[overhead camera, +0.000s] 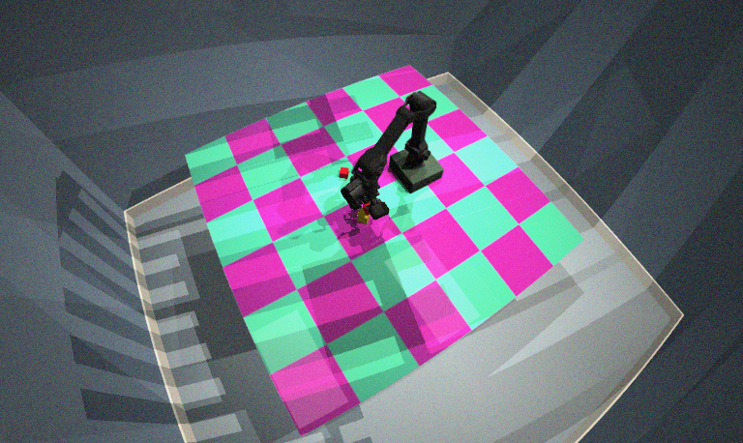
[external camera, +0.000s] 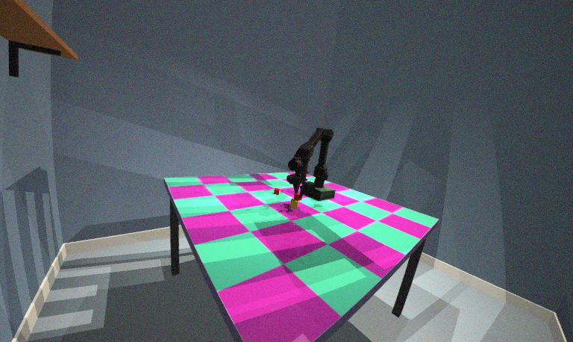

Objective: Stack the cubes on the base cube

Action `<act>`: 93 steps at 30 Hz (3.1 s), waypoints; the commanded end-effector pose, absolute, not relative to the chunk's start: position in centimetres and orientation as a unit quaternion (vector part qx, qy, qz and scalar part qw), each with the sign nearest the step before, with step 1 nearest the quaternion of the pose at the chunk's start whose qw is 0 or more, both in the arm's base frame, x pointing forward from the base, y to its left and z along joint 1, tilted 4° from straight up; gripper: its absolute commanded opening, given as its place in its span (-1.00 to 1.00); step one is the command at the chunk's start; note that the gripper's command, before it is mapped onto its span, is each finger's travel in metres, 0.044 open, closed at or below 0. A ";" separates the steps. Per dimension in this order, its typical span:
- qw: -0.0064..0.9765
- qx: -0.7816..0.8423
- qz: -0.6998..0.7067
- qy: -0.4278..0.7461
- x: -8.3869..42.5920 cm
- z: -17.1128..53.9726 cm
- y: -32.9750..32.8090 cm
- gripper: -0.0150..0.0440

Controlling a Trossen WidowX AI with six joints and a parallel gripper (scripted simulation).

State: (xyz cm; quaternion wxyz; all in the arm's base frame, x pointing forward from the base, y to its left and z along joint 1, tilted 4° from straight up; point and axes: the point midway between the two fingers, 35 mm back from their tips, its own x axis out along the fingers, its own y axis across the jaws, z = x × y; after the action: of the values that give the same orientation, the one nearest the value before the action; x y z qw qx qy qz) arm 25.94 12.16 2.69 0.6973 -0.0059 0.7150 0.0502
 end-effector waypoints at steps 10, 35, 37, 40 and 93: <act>0.698 -0.006 0.050 0.715 26.0 4.1 12.1 0.20; 0.698 -0.006 0.050 0.715 26.1 5.7 12.0 0.20; 0.695 -0.007 0.050 0.717 26.0 5.4 11.8 0.29; 0.695 -0.032 0.075 0.714 26.7 5.6 10.3 0.41; 0.616 -0.326 0.365 0.617 27.4 1.7 -9.9 0.41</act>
State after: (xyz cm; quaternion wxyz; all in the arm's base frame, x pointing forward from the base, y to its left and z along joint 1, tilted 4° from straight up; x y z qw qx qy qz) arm 27.43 -9.89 2.33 0.6161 -0.3224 0.6186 0.3657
